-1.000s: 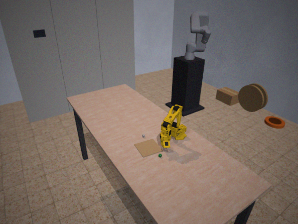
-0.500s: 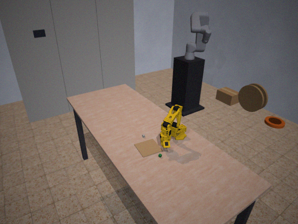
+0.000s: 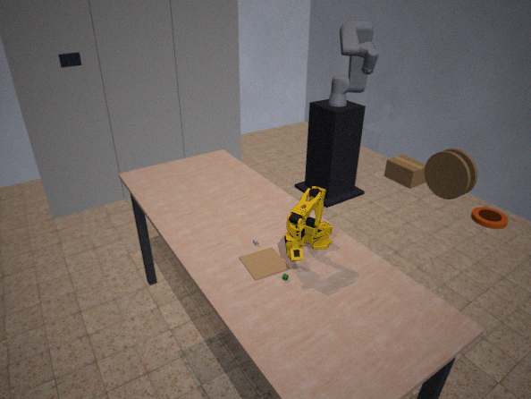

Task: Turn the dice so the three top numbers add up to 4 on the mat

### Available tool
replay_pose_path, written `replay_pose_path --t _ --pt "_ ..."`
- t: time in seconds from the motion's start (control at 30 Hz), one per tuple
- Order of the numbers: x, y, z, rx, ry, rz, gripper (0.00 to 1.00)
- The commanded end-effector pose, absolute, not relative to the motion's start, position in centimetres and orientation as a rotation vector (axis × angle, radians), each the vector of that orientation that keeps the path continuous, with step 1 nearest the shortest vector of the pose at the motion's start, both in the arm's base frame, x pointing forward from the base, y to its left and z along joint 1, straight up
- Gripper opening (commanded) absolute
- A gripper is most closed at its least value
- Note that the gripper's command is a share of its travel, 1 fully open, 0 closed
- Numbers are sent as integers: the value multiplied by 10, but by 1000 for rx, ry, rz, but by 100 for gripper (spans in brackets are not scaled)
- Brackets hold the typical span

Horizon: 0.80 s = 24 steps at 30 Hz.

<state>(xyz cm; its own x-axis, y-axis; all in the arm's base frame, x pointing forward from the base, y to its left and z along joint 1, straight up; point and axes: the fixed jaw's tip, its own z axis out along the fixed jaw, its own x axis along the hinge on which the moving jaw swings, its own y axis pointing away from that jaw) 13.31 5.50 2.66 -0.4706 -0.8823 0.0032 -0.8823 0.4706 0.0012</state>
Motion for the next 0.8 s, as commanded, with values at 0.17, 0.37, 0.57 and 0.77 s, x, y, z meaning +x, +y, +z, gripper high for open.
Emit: replay_pose_path --t 0.17,0.37,0.57,0.77 --pt "139 56 55 1647 -2730 15 0" --pt "137 56 64 1647 -2730 15 0" --pt "137 56 65 1647 -2730 15 0" --pt "139 55 66 1638 -2736 15 0"
